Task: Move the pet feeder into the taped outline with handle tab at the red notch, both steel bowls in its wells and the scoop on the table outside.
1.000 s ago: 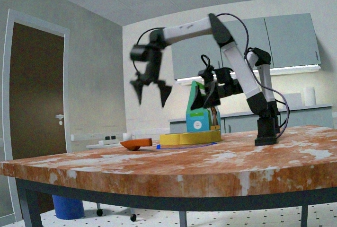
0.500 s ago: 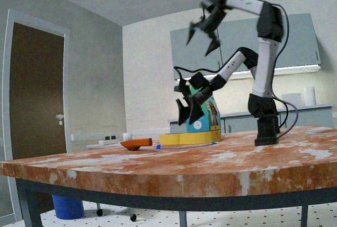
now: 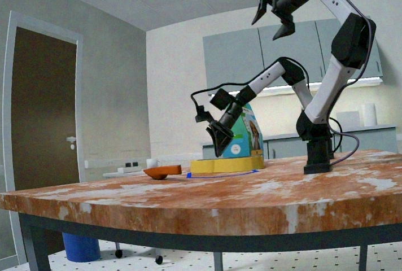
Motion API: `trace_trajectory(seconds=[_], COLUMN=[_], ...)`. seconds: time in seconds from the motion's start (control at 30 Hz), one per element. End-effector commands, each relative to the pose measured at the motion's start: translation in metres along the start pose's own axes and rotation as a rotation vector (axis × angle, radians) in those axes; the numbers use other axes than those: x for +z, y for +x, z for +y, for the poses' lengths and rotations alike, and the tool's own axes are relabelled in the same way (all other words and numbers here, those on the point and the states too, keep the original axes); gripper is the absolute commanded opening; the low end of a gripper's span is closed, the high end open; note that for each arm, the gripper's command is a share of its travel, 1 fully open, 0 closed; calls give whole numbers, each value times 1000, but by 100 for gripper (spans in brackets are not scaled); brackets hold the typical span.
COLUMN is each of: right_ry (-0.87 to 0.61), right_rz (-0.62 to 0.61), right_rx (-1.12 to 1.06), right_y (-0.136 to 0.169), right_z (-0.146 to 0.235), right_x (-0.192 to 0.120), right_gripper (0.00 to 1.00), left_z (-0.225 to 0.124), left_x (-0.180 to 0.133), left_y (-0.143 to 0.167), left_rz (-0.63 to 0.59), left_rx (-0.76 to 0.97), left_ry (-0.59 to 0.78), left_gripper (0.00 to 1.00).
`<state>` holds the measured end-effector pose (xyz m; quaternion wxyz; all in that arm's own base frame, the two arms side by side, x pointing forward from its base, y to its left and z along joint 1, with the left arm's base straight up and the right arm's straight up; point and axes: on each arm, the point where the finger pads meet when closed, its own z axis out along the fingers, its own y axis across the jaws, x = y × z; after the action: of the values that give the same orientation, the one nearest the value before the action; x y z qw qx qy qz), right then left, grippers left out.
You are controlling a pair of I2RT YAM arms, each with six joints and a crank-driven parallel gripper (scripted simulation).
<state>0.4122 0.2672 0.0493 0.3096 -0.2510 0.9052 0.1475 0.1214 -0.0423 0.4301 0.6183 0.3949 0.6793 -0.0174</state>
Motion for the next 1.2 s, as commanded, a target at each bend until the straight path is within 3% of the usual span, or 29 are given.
trace_trajectory(seconds=[0.0,0.23,0.63,1.17], right_ry=[75,243,485,676], right_rz=[70,111,89,88], right_rx=[136,363,624,732], right_y=[-9,-21,-28,-14], right_z=[5,9,15,32], right_x=[-6,2,9,30], right_gripper=[39,39,39,39], left_z=[7,37,66,69], left_x=[-28,-63,-56,-48], left_y=[17,77,136,146], left_rz=[-52,-240,-382,-415], left_rx=[-66,-231,-422,-456], left_ry=[14,116,219,269], left_gripper=[98,98,98,98])
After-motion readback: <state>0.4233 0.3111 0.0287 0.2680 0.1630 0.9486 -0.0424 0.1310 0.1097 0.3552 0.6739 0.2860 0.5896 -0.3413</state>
